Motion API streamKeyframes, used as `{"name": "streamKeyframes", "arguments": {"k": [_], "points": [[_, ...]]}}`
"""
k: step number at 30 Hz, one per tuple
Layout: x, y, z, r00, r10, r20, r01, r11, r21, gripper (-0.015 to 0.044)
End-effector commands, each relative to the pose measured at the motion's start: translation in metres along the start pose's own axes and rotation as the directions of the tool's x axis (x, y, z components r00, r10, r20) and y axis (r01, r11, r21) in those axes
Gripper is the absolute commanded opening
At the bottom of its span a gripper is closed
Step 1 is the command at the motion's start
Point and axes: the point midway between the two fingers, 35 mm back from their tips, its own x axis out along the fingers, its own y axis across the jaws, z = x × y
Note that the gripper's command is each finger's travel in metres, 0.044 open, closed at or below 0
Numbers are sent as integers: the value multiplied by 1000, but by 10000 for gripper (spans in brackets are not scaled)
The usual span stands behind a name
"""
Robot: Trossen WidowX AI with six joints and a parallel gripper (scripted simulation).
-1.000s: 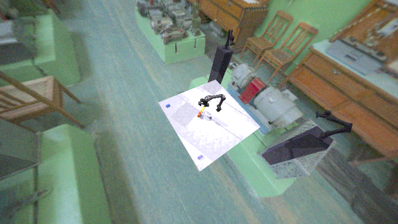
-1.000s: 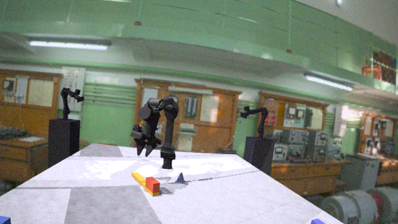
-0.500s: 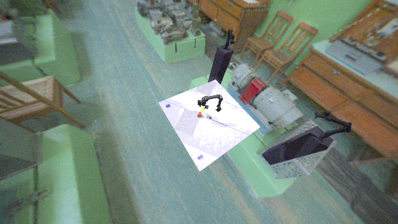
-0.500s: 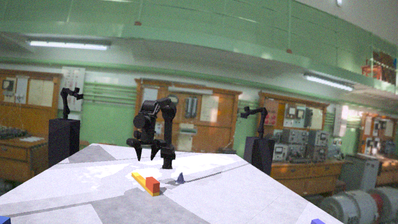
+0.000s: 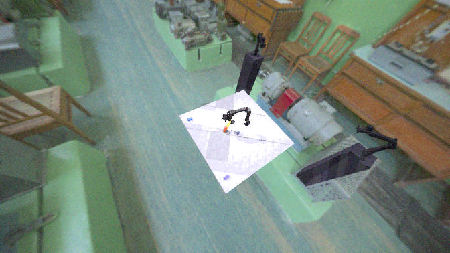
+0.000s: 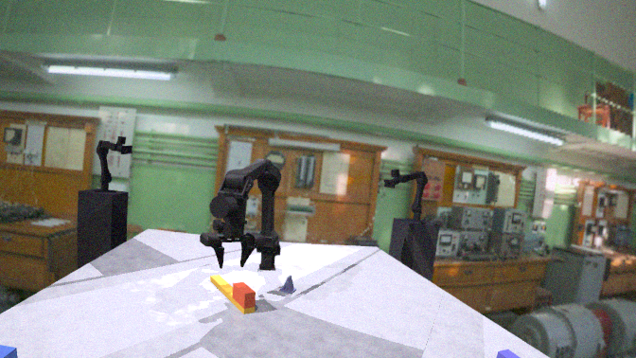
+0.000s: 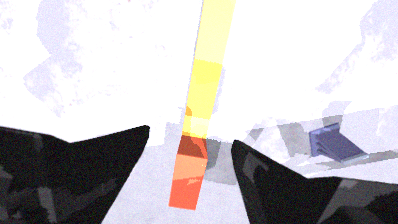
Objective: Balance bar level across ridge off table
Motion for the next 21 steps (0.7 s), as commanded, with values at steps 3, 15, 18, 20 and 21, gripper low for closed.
{"name": "streamKeyframes", "arguments": {"k": [3,15,18,20,21], "points": [[44,-4,2,1000,-19,11,19,1000,4,315],[67,-6,4,1000,-19,11,19,1000,4,315],[72,-6,4,1000,-19,11,19,1000,4,315],[75,-6,4,1000,-19,11,19,1000,4,315],[77,-6,4,1000,-19,11,19,1000,4,315]]}}
